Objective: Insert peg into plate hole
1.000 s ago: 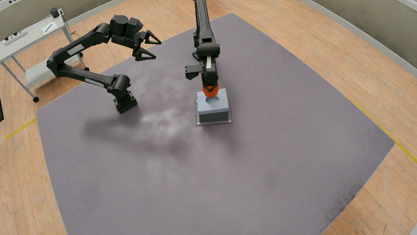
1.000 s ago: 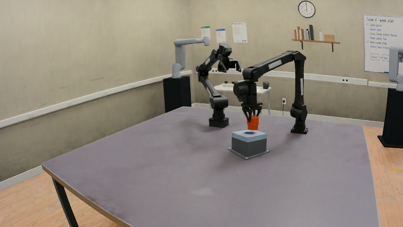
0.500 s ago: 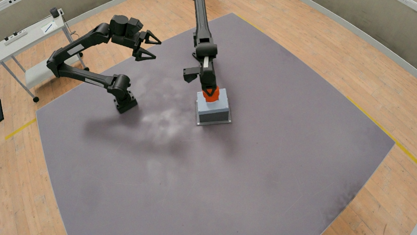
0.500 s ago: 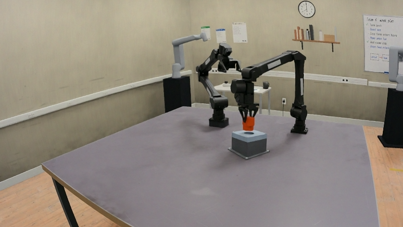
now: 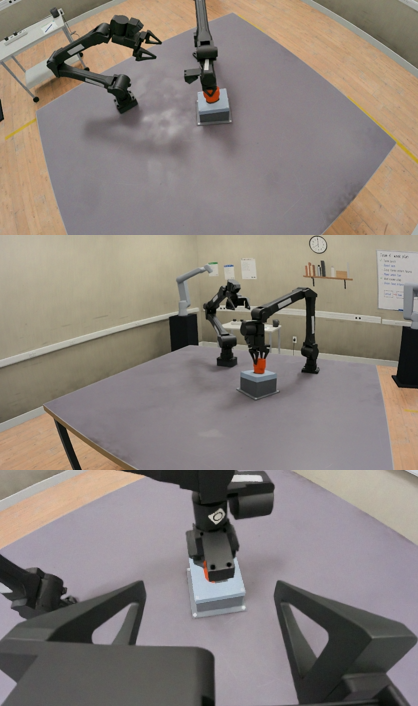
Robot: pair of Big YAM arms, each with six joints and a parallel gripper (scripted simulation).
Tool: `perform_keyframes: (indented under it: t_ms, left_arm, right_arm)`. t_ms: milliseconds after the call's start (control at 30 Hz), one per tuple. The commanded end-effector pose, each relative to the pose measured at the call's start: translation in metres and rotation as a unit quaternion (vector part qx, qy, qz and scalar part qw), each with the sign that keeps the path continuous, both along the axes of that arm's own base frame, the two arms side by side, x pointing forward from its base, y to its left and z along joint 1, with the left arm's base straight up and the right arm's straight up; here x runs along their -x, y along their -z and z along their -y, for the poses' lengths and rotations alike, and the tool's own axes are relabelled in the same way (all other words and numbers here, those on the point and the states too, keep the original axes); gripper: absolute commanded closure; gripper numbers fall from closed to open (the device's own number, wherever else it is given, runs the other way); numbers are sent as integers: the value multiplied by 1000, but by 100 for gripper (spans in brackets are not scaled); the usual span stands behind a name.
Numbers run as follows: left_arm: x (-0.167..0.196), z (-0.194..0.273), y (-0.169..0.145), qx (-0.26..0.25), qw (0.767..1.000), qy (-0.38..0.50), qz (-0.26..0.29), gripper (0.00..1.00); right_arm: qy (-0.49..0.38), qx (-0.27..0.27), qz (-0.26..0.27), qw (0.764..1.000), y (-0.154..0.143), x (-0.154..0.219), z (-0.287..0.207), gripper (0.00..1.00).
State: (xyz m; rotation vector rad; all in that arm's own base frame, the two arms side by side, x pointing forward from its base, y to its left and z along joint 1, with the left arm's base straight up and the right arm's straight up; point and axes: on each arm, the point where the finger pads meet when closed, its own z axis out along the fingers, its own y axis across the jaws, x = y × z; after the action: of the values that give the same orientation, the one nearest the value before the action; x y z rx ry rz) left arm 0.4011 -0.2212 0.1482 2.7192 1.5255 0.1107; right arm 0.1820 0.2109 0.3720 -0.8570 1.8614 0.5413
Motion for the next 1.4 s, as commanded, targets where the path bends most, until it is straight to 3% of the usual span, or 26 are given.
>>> perform_keyframes:
  t_ms: [0,367,433,733,1033,1067,1367]
  left_arm:
    - [-15,7,-20,15,999,0,29,60]
    - [-15,7,-20,15,999,0,29,60]
    - [-21,10,-40,24,999,0,45,60]
    - [-24,8,-47,23,999,-5,45,60]
    - [-24,8,-47,23,999,-5,45,60]
    - [-17,8,-28,15,999,-1,29,60]
    - [-26,8,-29,12,1000,-6,23,60]
  right_arm:
    - [2,-9,6,1000,-13,-1,-1,0]
    - [2,-9,6,1000,-13,-1,-1,0]
    - [2,-9,6,1000,-13,-1,-1,0]
    - [2,-9,6,1000,-13,-1,-1,0]
    - [2,-9,6,1000,-13,-1,-1,0]
    - [2,-9,6,1000,-13,-1,-1,0]
    - [2,-9,6,1000,-13,-1,-1,0]
